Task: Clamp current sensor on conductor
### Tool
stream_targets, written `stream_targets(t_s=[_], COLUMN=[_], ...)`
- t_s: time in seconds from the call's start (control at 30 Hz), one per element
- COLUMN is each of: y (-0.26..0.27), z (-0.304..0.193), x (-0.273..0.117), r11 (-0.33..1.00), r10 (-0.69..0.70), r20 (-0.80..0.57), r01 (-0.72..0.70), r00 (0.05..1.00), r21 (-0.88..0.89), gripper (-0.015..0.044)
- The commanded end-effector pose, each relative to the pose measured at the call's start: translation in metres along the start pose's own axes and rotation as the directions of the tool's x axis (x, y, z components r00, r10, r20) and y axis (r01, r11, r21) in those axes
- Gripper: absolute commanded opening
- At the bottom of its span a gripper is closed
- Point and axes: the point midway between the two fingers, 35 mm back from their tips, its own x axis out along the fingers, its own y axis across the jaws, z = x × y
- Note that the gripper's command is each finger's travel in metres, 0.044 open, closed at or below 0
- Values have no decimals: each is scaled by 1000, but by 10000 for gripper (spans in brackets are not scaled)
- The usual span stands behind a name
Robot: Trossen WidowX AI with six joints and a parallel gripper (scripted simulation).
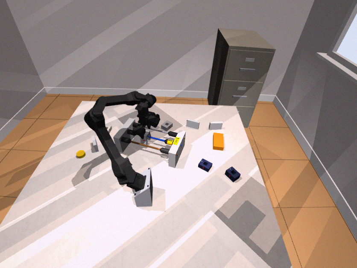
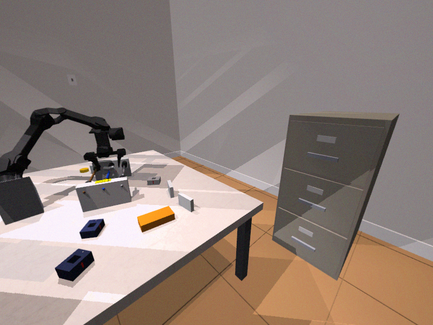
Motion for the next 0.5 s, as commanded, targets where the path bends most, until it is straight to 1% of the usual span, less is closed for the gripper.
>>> stream_targets(t_s=[0.0, 0.47], y=[-4, -4], z=[-3, -3], x=[22, 37], r11=[1000, 1000], r10=[-13, -13], r20=[-7, -7], r01=[13, 13], r00=[1000, 1000], r21=[7, 7], gripper=[440, 440])
